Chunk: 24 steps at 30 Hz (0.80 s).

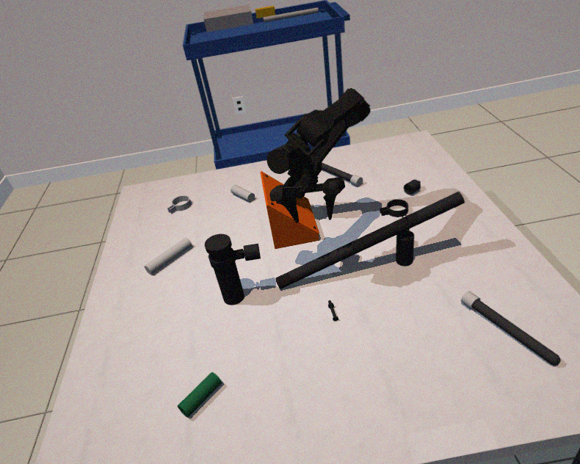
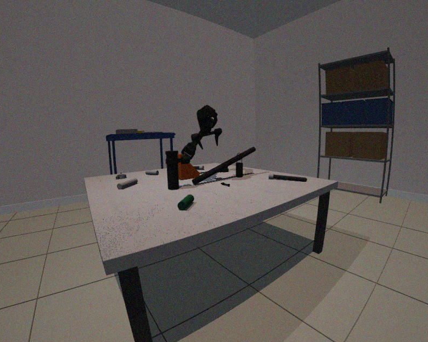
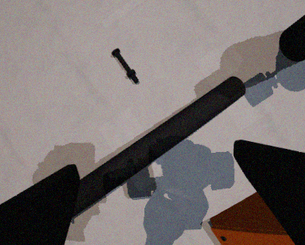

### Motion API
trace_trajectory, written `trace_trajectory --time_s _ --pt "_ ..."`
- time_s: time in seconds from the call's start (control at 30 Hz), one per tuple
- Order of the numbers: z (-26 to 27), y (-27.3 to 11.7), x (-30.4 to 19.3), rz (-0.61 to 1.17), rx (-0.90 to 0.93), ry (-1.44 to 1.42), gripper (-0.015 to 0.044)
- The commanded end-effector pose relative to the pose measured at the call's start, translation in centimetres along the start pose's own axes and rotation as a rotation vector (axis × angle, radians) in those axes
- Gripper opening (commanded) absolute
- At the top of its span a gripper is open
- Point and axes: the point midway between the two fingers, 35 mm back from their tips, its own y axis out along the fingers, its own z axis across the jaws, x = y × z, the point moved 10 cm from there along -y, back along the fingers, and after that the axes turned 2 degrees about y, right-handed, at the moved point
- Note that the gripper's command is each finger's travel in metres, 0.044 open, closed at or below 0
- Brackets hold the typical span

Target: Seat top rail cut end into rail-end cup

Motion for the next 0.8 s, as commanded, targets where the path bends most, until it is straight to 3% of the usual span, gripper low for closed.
trace_trajectory --time_s 0.0,0.23,0.77 --pt "1.1 3.0 0.7 0.094 -0.116 0.464 0.044" --pt "2.1 7.2 0.9 0.125 -0.328 1.039 0.044" --pt "1.9 8.3 0.6 0.124 -0.334 1.054 0.044"
